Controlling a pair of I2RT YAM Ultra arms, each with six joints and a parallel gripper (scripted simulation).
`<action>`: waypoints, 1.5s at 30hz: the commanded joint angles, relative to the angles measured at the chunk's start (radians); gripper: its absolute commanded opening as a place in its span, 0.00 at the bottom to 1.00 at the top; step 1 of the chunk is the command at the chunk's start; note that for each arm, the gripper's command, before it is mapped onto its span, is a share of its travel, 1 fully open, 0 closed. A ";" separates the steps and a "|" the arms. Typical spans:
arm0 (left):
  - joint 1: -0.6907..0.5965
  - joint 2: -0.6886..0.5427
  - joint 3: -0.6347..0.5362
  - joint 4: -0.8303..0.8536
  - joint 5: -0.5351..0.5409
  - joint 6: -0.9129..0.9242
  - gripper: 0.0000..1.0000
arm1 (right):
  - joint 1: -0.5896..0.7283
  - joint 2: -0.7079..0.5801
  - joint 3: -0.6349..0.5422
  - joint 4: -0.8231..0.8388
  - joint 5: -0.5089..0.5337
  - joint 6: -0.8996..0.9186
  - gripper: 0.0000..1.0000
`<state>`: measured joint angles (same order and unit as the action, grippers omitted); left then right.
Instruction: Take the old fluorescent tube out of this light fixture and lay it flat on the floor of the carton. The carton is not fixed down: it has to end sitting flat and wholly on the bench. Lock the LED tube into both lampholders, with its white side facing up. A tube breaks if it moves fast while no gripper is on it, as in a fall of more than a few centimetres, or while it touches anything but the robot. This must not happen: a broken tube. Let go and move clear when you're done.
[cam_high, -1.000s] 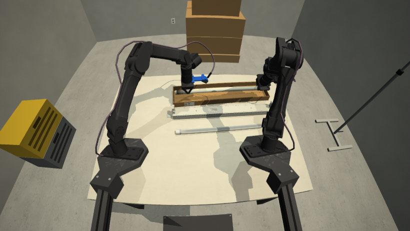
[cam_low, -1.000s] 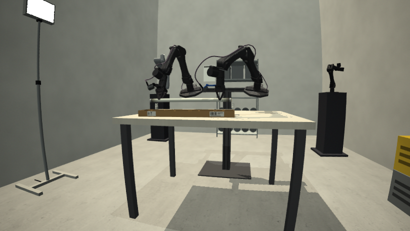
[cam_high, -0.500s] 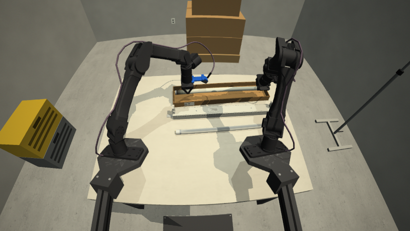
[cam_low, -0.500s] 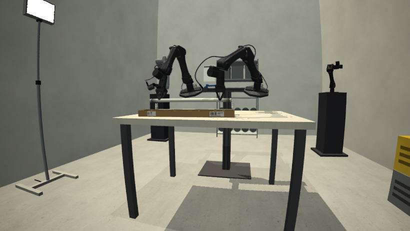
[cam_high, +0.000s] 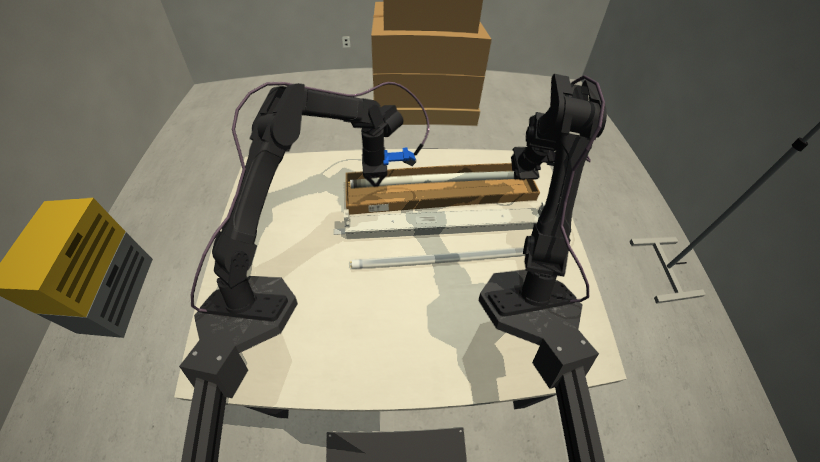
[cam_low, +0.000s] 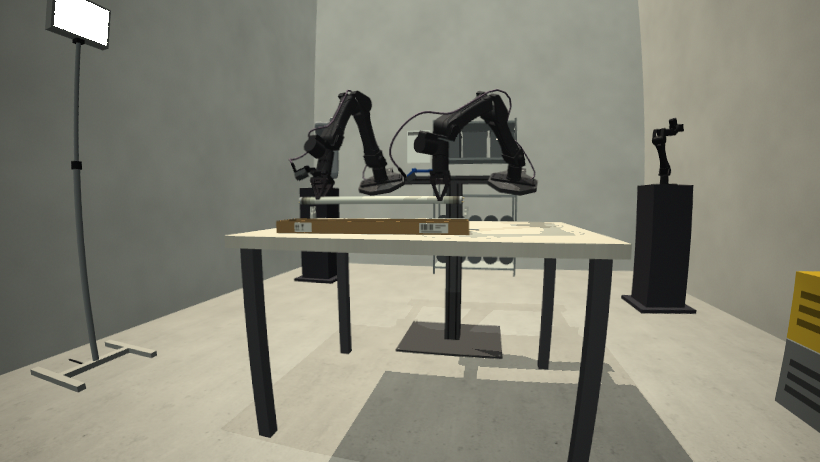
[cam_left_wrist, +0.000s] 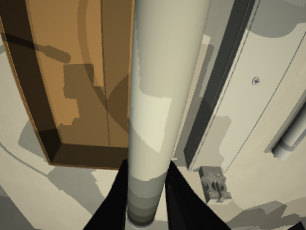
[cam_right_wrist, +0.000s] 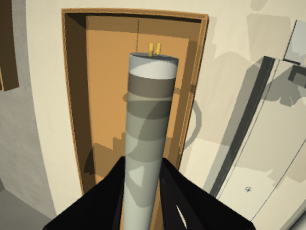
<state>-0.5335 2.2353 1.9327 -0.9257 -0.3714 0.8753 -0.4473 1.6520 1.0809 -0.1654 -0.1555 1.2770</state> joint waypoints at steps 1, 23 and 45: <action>0.007 0.017 0.045 -0.017 0.017 0.013 0.11 | -0.006 0.022 0.040 -0.017 0.004 0.005 0.11; -0.001 0.012 0.136 -0.058 0.023 0.002 0.11 | -0.003 0.010 0.113 -0.047 0.010 -0.006 0.11; 0.002 0.019 0.183 -0.083 0.024 0.008 0.11 | 0.003 0.019 0.145 -0.045 0.000 -0.005 0.11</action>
<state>-0.5110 2.2993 2.0682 -0.9920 -0.3622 0.8913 -0.4339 1.7119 1.1835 -0.2134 -0.1478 1.2819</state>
